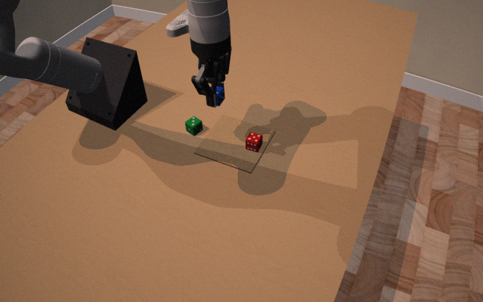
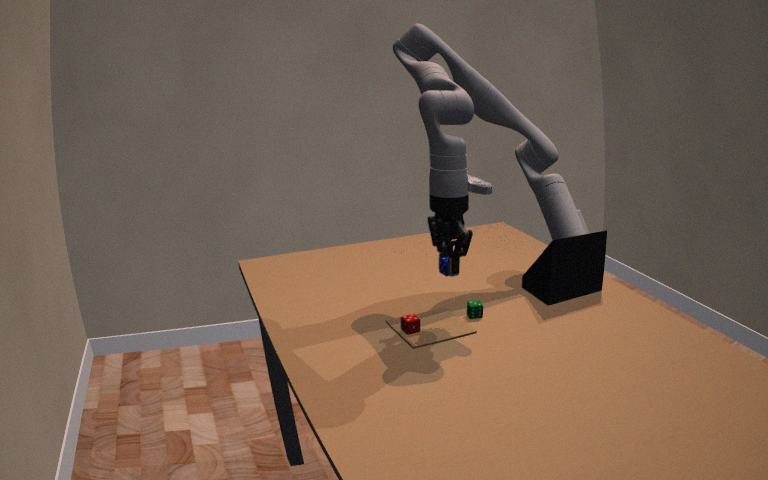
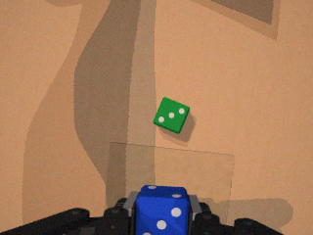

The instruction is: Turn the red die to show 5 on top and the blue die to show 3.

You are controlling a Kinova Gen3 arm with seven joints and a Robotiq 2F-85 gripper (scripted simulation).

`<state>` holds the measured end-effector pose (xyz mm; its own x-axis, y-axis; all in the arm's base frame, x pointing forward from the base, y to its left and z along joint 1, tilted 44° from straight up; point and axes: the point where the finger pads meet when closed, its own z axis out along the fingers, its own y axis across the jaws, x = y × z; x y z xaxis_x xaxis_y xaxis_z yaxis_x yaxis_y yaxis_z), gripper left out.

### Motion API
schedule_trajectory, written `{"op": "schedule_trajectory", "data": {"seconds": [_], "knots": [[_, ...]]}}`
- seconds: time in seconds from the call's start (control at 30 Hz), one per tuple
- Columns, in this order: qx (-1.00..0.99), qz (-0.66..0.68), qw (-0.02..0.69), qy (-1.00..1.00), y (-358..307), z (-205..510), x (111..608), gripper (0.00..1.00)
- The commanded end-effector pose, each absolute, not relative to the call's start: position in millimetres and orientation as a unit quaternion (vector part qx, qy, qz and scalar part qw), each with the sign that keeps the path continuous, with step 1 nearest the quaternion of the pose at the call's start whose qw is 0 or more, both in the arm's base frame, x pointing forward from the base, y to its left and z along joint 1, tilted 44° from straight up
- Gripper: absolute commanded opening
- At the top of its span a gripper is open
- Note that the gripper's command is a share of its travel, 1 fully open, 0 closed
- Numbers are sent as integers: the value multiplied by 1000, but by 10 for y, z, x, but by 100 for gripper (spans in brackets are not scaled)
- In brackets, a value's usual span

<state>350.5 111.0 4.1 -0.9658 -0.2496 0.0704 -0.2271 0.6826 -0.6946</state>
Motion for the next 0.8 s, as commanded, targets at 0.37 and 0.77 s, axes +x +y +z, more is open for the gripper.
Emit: {"op": "schedule_trajectory", "data": {"seconds": [0.37,0.77], "knots": [[-122,-377,12,918,1085,-3,3476,26],[-122,-377,12,918,1082,-6,3473,26]]}}
